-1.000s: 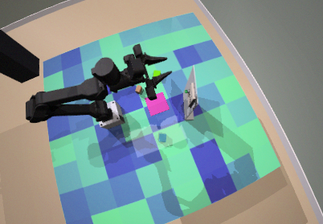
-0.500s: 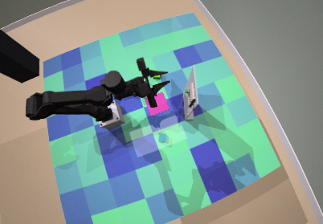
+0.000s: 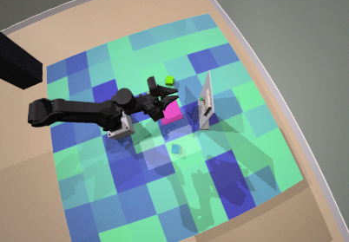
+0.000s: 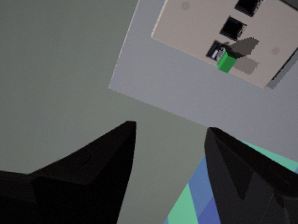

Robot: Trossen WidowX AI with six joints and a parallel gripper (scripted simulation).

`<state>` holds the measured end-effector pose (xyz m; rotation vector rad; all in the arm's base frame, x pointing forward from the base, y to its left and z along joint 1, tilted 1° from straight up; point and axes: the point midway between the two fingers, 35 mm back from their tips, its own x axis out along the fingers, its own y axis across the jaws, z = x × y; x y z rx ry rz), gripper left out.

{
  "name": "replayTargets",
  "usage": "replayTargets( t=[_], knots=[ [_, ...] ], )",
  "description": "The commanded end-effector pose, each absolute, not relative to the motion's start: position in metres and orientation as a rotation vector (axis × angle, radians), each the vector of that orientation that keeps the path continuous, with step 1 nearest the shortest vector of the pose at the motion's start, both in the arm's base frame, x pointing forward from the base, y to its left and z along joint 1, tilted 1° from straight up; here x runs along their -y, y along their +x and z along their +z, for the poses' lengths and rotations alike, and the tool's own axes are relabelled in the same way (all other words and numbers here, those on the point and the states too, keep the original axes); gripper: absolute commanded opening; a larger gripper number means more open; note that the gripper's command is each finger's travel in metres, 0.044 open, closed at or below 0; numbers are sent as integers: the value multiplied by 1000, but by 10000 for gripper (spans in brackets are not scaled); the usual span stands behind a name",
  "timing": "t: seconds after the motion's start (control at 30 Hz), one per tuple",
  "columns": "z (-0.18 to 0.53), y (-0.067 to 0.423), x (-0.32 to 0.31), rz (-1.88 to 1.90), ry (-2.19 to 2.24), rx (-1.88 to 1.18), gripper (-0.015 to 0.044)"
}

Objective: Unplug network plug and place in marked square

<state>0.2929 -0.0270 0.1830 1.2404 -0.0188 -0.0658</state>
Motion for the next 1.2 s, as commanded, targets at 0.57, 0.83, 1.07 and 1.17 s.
replayTargets(
  t=[0.57, 0.83, 1.07, 1.17],
  knots=[
    [148, 283, 31, -86, 1561, 13, 156],
    [150, 296, 36, -78, 1562, 25, 156],
    [149, 308, 40, -71, 1564, 35, 156],
    [148, 313, 41, -69, 1565, 39, 156]
  ],
)
